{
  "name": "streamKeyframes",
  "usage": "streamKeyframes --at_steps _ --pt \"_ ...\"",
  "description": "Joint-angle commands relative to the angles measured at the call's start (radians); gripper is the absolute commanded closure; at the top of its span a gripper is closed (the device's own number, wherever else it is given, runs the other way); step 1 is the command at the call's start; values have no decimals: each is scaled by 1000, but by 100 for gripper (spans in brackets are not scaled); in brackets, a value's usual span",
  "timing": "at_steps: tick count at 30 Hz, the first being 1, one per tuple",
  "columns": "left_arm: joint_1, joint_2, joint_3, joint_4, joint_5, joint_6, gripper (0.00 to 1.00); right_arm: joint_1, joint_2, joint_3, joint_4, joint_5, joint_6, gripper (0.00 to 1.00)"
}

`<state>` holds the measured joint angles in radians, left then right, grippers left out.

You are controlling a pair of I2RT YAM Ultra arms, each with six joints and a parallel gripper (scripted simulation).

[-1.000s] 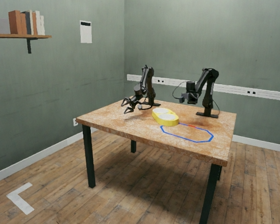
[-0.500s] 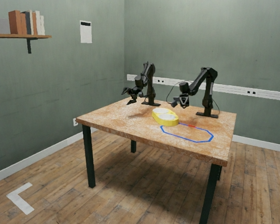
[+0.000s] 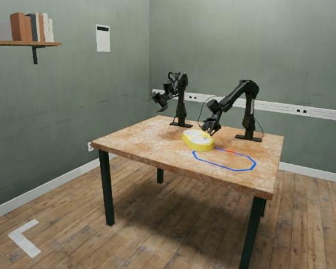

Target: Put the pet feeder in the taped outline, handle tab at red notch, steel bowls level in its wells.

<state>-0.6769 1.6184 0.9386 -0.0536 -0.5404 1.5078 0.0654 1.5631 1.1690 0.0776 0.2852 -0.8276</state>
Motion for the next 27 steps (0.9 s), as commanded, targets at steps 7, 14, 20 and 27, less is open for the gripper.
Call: streamKeyframes --at_steps 7,14,20,27 --pt "-65 44 162 -406 207 19 70 -31 -178 -40 -37 -112 327 0" --pt "-100 82 252 -635 318 17 70 -44 -283 -54 -51 -171 496 0" --pt "-140 117 333 -799 400 33 70 -58 -374 -72 -50 -218 615 0" --pt "-182 148 422 -1034 520 42 70 -69 -482 -104 -74 -273 795 0"
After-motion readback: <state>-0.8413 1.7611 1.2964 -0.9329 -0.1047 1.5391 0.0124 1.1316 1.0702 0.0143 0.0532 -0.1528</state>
